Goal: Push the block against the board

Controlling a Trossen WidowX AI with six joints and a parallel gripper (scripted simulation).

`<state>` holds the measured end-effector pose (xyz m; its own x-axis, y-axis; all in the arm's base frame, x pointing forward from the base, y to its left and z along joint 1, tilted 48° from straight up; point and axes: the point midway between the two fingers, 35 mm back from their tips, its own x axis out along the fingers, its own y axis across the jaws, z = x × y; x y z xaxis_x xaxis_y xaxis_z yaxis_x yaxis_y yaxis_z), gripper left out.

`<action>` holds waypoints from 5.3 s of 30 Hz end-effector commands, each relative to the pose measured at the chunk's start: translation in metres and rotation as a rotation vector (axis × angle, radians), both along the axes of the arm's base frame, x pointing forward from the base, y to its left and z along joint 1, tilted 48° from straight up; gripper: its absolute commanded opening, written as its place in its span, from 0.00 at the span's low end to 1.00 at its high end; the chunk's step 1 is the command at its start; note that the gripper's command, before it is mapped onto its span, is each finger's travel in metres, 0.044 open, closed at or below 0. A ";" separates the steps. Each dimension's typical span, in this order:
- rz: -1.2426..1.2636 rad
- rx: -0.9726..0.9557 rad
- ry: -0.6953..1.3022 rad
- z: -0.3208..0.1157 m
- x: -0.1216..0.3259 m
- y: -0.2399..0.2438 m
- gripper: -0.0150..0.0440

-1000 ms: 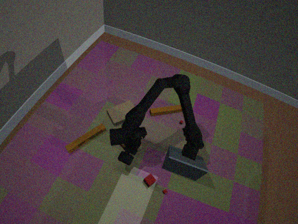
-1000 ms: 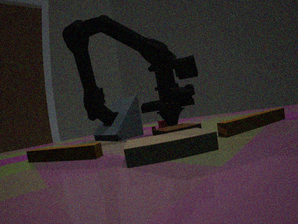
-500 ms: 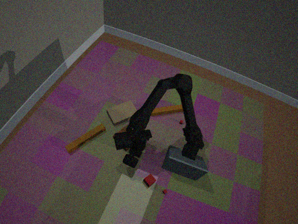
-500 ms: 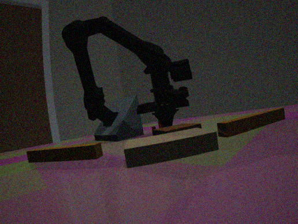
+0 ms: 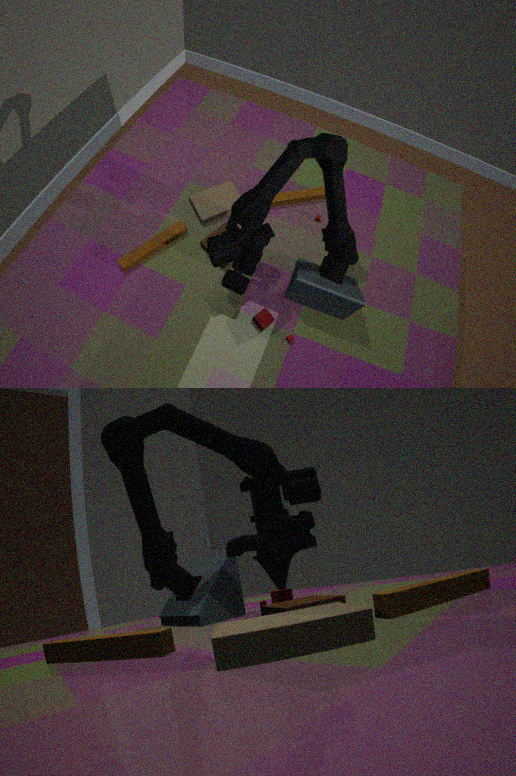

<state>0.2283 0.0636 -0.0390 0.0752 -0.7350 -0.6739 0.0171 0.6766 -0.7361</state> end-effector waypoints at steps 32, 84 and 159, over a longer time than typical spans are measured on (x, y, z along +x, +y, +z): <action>0.636 -0.062 0.683 0.015 0.121 0.024 0.25; 0.806 -0.089 0.874 0.007 0.144 -0.047 0.25; 0.807 -0.087 0.874 0.037 0.144 -0.001 0.25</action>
